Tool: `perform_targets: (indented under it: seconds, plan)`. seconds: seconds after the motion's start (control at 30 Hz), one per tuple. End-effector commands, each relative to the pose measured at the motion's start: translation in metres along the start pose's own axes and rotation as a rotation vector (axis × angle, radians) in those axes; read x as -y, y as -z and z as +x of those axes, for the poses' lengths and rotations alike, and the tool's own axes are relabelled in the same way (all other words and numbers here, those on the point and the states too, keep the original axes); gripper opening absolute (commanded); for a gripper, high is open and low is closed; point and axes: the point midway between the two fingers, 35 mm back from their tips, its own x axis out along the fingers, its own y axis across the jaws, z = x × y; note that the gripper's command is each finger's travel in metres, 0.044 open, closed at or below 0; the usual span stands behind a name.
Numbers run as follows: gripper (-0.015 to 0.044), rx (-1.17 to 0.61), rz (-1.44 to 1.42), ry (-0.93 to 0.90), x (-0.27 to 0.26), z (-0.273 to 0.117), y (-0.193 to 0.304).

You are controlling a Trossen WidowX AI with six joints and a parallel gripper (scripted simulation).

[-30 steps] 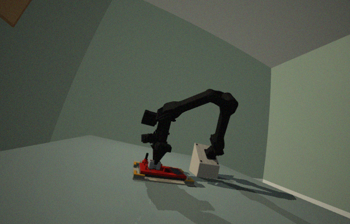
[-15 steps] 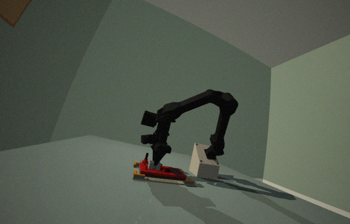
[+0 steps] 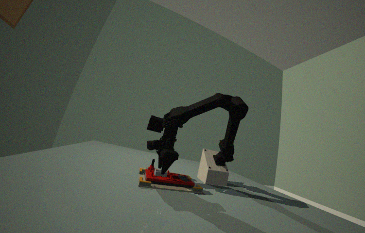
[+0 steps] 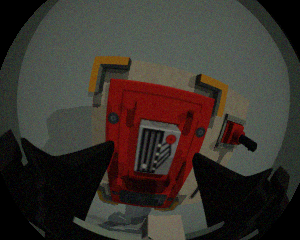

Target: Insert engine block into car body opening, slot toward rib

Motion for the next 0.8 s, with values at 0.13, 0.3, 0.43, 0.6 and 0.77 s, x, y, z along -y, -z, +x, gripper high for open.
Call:
perform_targets:
  seconds: [0.13, 0.3, 0.43, 0.6, 0.77]
  plan:
    - [0.0440, 0.000, -0.001, 0.001, 0.000, 0.000, 0.000]
    - [0.0440, 0.000, -0.001, 0.001, 0.000, 0.000, 0.000]
    - [0.0440, -0.001, 0.006, -0.004, 0.000, -0.014, 0.001]
    - [0.0440, -0.001, 0.006, -0.004, 0.000, -0.014, 0.001]
    - [0.0387, -0.001, 0.006, -0.004, 0.000, -0.014, 0.001]
